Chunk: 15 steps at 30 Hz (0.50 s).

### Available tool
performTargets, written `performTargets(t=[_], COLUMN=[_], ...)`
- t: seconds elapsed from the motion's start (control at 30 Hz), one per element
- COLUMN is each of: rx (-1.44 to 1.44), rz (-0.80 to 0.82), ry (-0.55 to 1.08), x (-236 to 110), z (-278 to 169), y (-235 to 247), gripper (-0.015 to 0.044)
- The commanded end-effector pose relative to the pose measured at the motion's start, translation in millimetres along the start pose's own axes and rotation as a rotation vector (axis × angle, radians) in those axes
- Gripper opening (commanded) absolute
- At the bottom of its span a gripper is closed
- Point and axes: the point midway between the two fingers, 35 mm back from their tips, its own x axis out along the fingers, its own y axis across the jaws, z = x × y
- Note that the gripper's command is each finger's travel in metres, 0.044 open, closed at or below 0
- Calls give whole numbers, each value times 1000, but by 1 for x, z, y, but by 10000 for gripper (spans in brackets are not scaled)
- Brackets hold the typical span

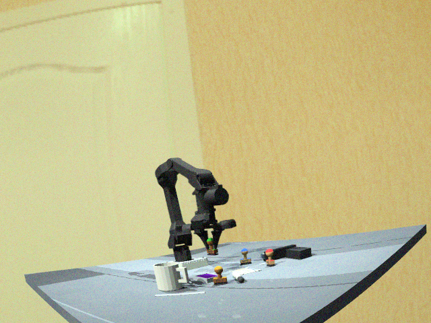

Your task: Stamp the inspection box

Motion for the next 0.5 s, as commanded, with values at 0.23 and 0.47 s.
performTargets(t=[0.23,0.47], rx=[-7,-7], rz=[-1,-1], ry=[-5,-5], x=[7,19], z=[-2,-1], y=[-9,-8], gripper=[0,0])
